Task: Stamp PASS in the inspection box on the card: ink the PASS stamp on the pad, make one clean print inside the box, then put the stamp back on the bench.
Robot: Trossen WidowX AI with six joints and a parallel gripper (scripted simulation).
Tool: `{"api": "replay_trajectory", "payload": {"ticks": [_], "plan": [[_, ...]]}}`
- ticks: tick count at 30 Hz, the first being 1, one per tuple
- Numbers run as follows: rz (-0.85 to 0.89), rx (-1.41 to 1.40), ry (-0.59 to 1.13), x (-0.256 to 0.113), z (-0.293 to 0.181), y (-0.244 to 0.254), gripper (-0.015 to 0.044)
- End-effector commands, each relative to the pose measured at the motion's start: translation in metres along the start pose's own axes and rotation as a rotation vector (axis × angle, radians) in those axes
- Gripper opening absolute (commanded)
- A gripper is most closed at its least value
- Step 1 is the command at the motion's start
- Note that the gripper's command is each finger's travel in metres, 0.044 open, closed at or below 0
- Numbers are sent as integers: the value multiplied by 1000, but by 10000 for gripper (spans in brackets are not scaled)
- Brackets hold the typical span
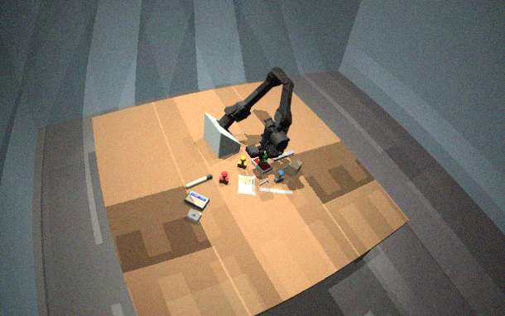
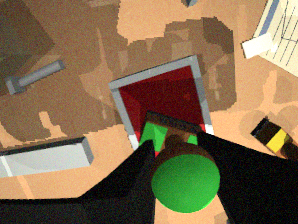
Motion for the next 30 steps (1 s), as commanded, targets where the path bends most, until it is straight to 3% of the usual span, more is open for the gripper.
{"api": "replay_trajectory", "payload": {"ticks": [1,30], "plan": [[3,-1,2,0,0,0,0],[-1,-1,1,-25,1,0,0]]}}
Point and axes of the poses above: the point midway between the two fingers, 35 mm back from their tips, its own x axis out along the fingers, its own y axis across the jaws, z = x × y, the point moved 6 cm from there along -x, back along the fingers, and after that the axes turned 10 degrees about x, right-handed, at the moved point
